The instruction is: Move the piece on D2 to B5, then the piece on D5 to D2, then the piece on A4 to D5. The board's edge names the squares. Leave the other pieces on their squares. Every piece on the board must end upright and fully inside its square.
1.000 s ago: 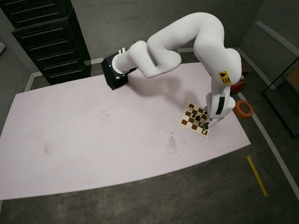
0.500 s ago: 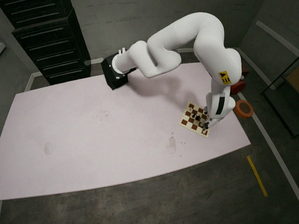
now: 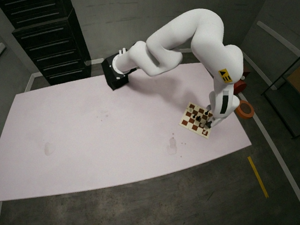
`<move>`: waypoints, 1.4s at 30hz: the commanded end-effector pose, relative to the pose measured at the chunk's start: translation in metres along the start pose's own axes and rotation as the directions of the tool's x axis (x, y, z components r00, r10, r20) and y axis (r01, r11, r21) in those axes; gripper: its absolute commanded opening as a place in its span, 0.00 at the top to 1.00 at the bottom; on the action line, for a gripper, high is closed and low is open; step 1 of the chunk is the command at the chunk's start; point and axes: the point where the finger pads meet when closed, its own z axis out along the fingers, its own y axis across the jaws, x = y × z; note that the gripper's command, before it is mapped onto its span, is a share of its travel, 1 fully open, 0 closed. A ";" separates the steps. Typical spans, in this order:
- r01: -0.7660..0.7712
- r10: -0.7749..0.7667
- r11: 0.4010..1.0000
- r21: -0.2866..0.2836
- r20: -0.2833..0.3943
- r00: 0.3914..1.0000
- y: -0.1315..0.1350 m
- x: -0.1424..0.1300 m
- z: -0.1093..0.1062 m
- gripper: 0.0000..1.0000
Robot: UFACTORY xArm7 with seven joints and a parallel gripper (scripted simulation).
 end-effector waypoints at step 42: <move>-0.739 0.739 0.673 0.011 -0.005 0.673 -0.070 0.095 -0.078 1.00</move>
